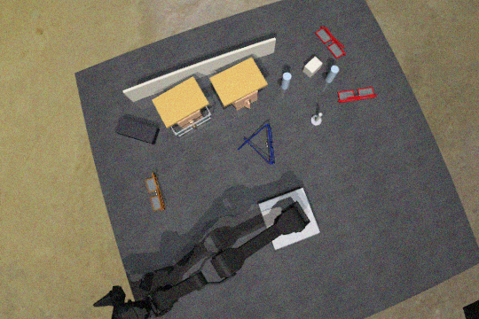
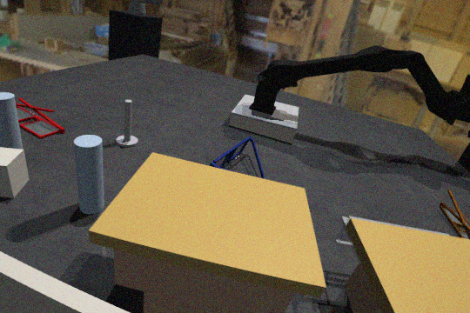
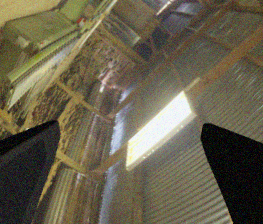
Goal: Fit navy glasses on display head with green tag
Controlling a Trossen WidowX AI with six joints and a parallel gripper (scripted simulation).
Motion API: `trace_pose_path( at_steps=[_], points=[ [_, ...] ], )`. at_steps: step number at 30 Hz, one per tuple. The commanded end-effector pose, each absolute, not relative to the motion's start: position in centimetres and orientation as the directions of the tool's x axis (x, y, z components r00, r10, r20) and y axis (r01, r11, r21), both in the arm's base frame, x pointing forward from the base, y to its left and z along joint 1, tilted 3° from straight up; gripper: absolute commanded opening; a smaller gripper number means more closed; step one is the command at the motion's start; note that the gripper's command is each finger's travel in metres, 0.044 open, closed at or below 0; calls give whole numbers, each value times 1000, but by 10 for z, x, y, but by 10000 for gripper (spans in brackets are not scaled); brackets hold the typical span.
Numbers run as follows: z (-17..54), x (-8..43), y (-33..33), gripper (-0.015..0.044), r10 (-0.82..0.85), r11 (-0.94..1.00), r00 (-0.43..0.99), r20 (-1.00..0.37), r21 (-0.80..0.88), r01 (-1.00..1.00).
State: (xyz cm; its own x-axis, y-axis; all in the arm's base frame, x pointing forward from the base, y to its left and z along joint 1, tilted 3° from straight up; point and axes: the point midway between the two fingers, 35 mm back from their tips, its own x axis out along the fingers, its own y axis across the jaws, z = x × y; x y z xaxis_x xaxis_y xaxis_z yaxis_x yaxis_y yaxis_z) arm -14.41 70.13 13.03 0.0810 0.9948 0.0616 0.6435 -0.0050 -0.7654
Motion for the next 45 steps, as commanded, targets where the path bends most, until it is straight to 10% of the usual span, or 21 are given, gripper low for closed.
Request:
trace_pose_path(
  at_steps=[1,8,17,45],
  points=[
    [130,-144,701,426,995,-5,81,62,-765,643],
    [130,-144,701,440,995,-5,81,62,-765,643],
    [131,-50,704,204,981,-144,187,-58,-862,486],
    [116,302,490,200,596,-200,537,-598,-758,-621]
  ],
)
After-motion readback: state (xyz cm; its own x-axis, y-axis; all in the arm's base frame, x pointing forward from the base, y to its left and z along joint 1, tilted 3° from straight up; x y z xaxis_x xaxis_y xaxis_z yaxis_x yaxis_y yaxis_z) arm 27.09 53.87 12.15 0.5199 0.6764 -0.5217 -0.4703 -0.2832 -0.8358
